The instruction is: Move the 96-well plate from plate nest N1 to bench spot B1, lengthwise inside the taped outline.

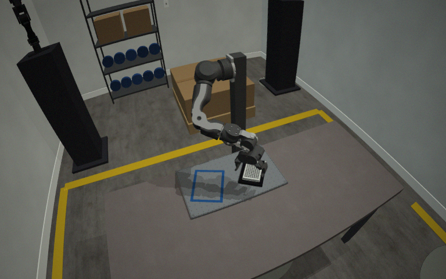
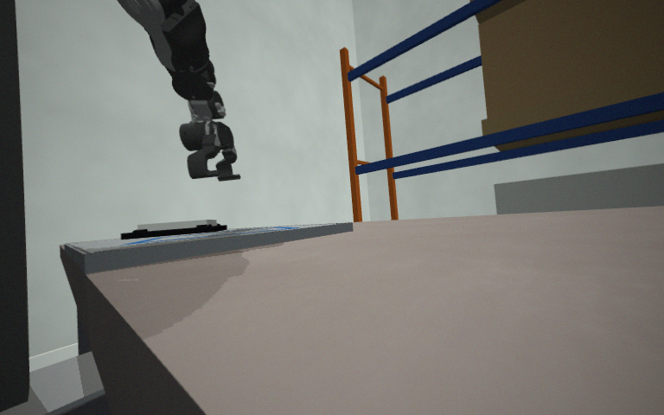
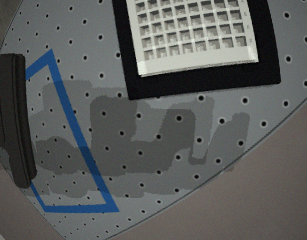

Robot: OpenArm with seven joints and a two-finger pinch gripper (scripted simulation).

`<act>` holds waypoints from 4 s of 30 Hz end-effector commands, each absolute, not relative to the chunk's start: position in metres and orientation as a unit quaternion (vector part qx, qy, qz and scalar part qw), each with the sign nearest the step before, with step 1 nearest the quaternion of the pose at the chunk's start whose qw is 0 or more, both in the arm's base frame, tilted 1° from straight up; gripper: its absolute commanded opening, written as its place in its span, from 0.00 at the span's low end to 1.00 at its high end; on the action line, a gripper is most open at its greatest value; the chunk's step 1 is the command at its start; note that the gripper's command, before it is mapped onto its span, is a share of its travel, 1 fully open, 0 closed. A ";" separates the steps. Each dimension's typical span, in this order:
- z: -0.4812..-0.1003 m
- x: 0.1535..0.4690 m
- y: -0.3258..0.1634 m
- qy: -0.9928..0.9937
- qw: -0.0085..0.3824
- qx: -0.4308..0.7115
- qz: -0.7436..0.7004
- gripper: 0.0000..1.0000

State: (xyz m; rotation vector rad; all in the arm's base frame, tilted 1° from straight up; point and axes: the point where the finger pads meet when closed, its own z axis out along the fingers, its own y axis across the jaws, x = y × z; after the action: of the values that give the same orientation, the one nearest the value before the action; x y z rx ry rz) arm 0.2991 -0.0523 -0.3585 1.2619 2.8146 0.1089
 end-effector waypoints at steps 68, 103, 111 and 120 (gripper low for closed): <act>-0.371 0.228 0.002 0.948 -0.007 0.317 -0.004 0.77; -0.370 0.232 0.000 0.949 -0.008 0.315 -0.005 0.77; -0.370 0.232 0.000 0.949 -0.008 0.315 -0.005 0.77; -0.392 0.232 -0.001 0.949 -0.008 0.316 -0.005 0.77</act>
State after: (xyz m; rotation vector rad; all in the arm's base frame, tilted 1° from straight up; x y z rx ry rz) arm 0.2347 -0.0014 -0.3848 1.0244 2.9845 -0.0340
